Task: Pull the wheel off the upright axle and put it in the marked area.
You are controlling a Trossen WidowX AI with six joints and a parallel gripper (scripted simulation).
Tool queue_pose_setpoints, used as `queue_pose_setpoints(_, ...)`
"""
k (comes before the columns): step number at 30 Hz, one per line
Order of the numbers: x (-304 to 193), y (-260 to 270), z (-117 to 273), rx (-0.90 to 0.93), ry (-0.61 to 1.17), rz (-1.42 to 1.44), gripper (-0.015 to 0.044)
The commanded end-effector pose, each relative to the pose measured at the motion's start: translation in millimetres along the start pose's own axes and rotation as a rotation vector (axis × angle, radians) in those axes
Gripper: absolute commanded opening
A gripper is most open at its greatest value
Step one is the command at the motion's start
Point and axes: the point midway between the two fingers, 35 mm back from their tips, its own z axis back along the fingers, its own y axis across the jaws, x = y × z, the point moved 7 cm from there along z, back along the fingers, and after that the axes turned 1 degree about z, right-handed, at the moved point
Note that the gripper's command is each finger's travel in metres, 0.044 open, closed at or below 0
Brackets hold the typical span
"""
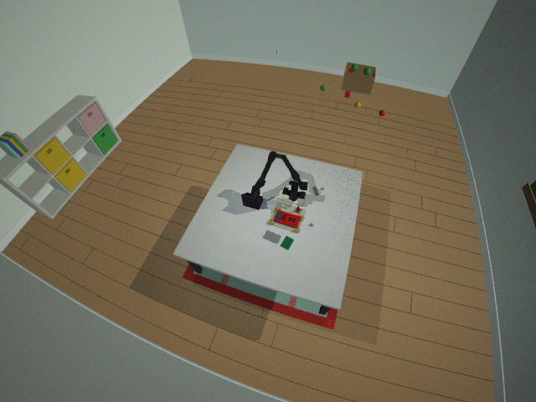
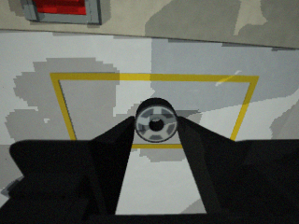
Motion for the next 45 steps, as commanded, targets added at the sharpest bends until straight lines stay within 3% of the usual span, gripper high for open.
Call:
queue_pose_setpoints(1,-0.2,0.1,0.2,0.000,0.000,0.002,0.0210)
queue_pose_setpoints(5,0.1,0.8,6.9,0.000,-0.001,0.002,0.0300)
queue_pose_setpoints(11,0.6,0.1,57.6,0.003,-0.001,-0.004,0.0300)
queue_pose_setpoints(14,0.5,-0.1,60.0,0.003,0.000,-0.005,0.0300)
queue_pose_setpoints(20,26.6,-44.3,87.3,0.003,-0.016,-0.011,0.0440)
queue_pose_setpoints(25,37.5,-82.1,106.0,-0.002,-0.004,-0.009,0.0440)
queue_pose_setpoints(45,37.5,-82.1,106.0,-0.002,-0.004,-0.009,0.0440)
